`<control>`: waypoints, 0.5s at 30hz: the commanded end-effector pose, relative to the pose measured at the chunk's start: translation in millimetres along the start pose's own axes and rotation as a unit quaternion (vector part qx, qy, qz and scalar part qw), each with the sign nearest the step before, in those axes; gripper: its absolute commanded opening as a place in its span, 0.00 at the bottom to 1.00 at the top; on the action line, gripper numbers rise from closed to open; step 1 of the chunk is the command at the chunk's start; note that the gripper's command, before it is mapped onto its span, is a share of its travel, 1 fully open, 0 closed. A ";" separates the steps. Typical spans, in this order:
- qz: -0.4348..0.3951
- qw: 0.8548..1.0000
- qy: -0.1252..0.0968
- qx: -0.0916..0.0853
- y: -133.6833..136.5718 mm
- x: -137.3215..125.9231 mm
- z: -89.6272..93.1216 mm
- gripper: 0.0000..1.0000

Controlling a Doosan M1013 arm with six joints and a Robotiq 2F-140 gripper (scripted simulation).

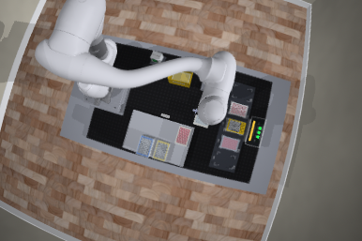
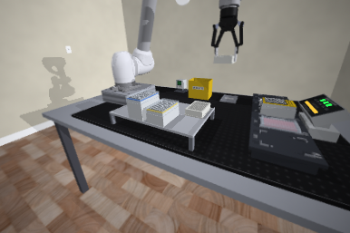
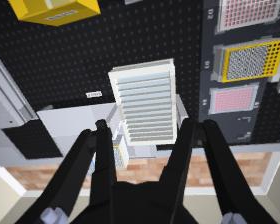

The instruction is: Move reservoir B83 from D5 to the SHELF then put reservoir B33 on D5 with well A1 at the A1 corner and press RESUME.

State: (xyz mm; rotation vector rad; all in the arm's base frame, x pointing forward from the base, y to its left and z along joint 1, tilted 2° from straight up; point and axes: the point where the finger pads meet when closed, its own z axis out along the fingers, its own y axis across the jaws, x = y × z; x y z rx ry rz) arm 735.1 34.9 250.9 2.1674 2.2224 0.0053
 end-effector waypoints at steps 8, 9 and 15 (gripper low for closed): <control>-0.001 1.000 -0.003 0.002 22.3 0.1 1.3 0.00; -0.001 1.000 -0.003 0.002 24.7 0.2 1.3 0.00; -0.001 1.000 -0.003 0.002 38.7 0.6 1.4 0.00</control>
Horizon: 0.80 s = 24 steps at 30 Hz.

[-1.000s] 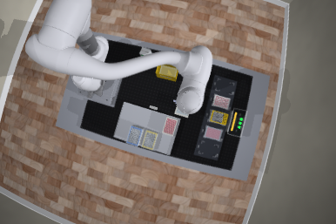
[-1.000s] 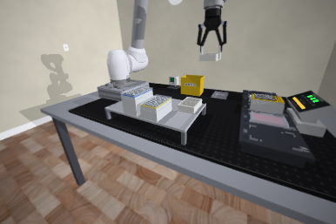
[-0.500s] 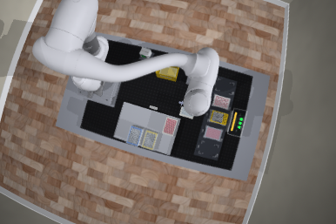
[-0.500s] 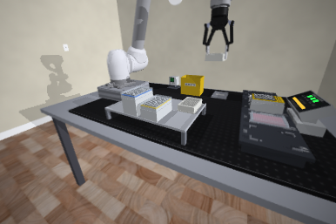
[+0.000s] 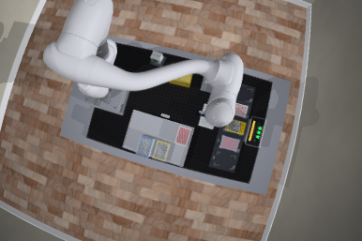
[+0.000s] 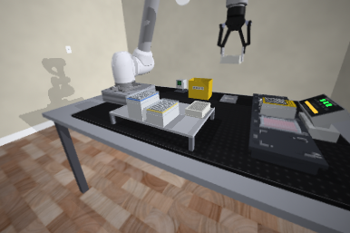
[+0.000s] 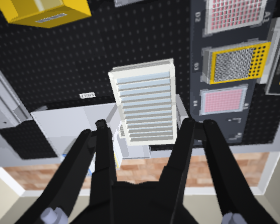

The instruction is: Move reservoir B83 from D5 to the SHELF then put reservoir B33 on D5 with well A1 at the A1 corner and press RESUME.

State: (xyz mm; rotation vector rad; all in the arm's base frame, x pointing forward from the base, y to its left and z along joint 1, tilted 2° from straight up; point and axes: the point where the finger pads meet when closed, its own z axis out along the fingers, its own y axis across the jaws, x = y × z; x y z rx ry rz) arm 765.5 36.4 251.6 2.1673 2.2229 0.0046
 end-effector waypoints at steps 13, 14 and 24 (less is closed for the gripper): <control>-0.001 1.000 -0.003 0.002 33.9 0.5 1.4 0.00; -0.001 1.000 -0.003 0.002 36.3 0.6 1.4 0.00; -0.001 1.000 -0.003 0.002 56.4 1.2 1.5 0.00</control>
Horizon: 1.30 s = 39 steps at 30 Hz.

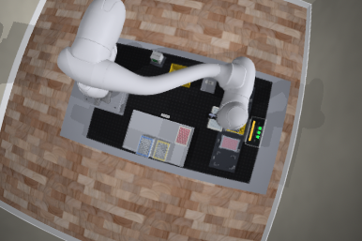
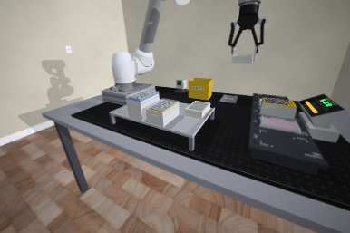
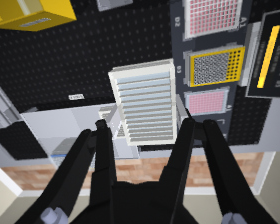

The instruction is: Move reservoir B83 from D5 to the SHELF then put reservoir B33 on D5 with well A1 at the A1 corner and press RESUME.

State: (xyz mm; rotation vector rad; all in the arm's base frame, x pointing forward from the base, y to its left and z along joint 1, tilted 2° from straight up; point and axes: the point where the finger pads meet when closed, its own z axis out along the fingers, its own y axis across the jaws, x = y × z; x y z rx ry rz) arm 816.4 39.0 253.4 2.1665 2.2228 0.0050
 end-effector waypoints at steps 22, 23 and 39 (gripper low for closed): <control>0.159 0.987 -0.003 0.002 5.4 -0.1 1.8 0.00; 0.168 0.986 -0.003 0.002 5.4 -0.1 1.8 0.00; 0.304 0.953 -0.003 0.002 5.4 -0.1 1.8 0.00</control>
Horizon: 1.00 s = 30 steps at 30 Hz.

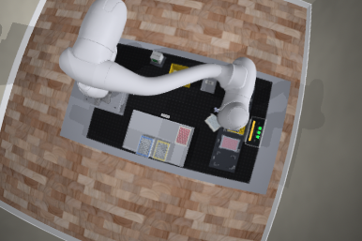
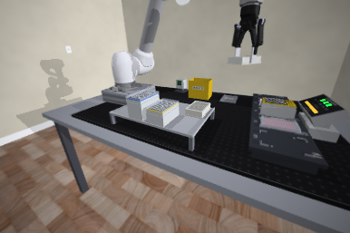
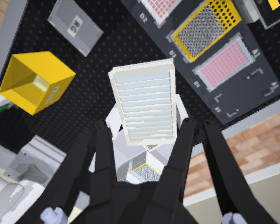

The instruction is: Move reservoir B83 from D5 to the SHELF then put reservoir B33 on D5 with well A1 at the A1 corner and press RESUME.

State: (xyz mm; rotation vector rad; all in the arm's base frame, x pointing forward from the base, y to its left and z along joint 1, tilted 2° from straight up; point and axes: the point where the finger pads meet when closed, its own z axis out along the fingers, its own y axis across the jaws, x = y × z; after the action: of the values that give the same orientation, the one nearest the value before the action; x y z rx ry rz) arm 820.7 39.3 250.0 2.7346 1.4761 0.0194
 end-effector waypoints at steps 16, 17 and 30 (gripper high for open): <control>0.145 0.989 -0.003 -0.001 1.2 0.3 -1.6 0.00; 0.155 0.988 -0.003 -0.001 1.2 0.3 -1.6 0.00; 0.282 0.959 -0.003 -0.001 1.2 0.3 -1.6 0.00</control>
State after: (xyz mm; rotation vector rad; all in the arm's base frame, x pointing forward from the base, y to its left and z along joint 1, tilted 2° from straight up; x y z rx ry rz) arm 820.8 39.4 250.1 3.0406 0.6640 0.0334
